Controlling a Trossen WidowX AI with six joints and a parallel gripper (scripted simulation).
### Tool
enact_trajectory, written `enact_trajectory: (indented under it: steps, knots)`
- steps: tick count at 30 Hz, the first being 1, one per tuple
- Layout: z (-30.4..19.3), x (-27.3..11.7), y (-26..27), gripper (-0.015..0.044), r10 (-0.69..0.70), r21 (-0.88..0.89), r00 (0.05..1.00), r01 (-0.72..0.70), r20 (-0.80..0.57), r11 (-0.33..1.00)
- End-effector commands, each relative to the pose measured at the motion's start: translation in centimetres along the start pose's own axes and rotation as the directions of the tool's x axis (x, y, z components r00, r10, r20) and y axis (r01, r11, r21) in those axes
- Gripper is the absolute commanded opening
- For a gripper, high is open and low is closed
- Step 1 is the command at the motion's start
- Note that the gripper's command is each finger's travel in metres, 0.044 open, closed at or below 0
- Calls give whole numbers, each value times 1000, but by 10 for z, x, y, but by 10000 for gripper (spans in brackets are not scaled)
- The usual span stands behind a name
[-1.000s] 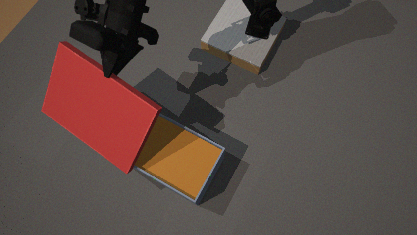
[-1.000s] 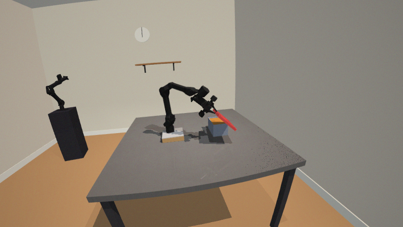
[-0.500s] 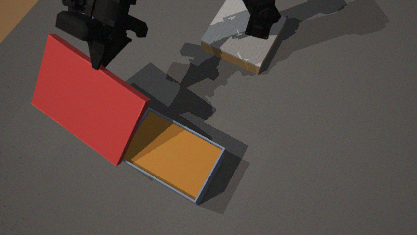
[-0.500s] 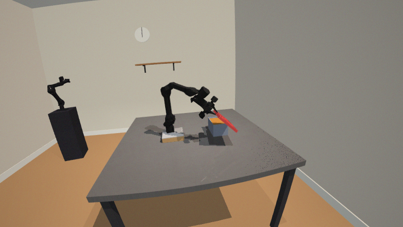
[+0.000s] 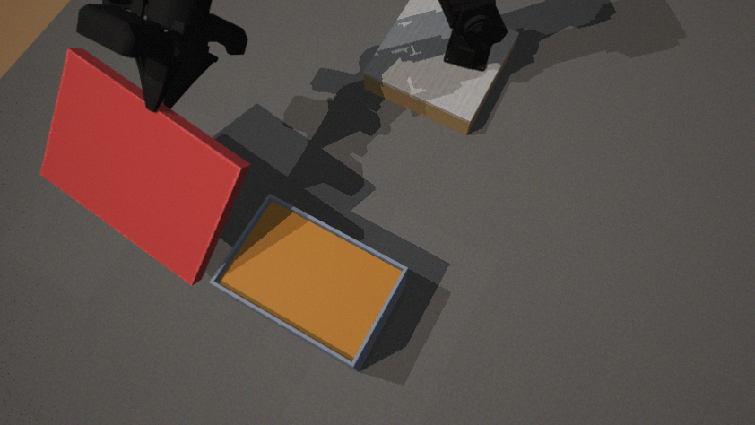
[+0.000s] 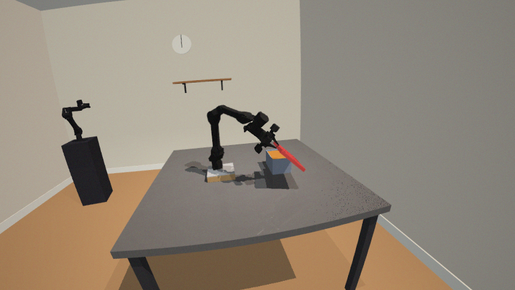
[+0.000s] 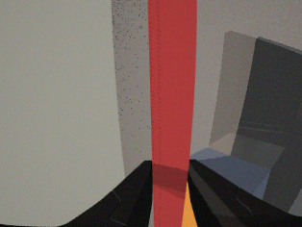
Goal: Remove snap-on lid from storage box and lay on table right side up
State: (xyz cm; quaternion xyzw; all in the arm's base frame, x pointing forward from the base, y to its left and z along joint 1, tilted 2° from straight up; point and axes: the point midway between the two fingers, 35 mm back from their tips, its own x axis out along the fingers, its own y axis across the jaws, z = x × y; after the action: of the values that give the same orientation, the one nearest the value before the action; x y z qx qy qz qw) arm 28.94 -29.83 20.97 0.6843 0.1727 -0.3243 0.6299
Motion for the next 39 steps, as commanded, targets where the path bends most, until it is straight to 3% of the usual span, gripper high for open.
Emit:
enact_trajectory:
  steps: [1, 28, 39]
  knots:
    - [11, -3, 3, 0, 12, -9, 1000, -12, 1, 1000]
    - [64, -8, 0, 0, 11, -12, 1000, -11, 4, 1000]
    - [61, -3, -7, 0, 11, -12, 1000, -11, 4, 1000]
